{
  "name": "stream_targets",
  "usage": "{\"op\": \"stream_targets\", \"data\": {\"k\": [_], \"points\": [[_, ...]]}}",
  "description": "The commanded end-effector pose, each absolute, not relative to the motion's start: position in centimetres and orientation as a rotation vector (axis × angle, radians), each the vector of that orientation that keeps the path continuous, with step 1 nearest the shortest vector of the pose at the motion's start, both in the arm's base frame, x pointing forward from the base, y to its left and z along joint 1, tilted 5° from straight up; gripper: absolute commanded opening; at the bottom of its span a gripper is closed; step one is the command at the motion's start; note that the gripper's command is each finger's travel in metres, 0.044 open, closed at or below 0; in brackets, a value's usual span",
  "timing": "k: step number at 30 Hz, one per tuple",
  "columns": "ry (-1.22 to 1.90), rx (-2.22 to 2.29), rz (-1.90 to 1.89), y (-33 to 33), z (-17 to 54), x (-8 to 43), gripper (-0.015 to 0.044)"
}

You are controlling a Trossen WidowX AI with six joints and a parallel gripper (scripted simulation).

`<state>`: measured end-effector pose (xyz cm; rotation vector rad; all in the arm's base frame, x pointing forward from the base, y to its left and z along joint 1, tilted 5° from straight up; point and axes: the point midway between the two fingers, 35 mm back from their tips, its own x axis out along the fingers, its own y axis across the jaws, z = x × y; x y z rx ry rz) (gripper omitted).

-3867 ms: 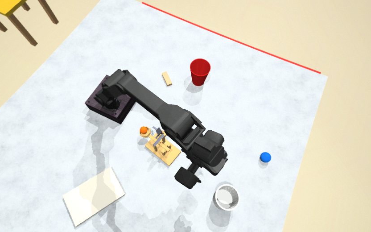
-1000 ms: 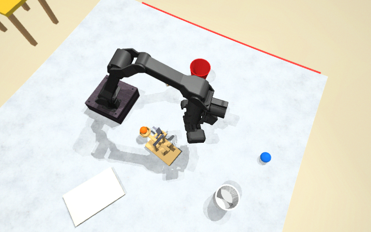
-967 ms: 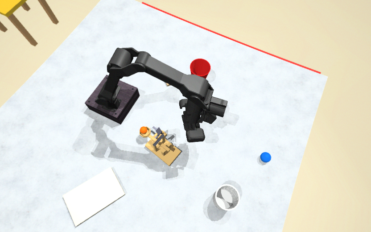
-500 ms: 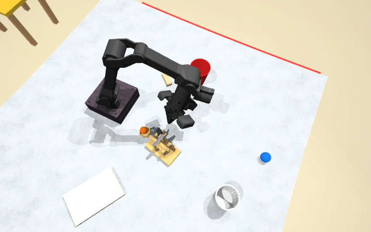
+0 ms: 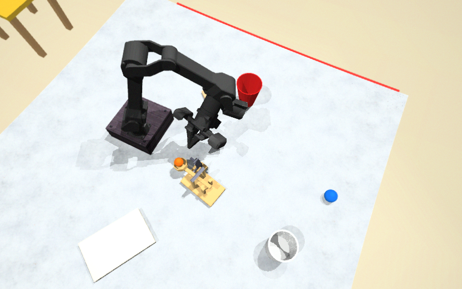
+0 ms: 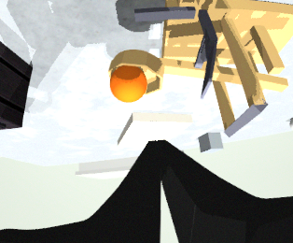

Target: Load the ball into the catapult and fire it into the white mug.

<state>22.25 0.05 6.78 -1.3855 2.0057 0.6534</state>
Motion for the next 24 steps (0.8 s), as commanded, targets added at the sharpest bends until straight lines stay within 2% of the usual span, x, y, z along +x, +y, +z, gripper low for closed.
{"op": "stream_targets", "data": {"k": [1,24], "points": [[2.004,-1.404,0.658,-0.1,6.9,22.1,0.0000],[2.004,-1.404,0.659,0.3,3.2,22.1,0.0000]]}}
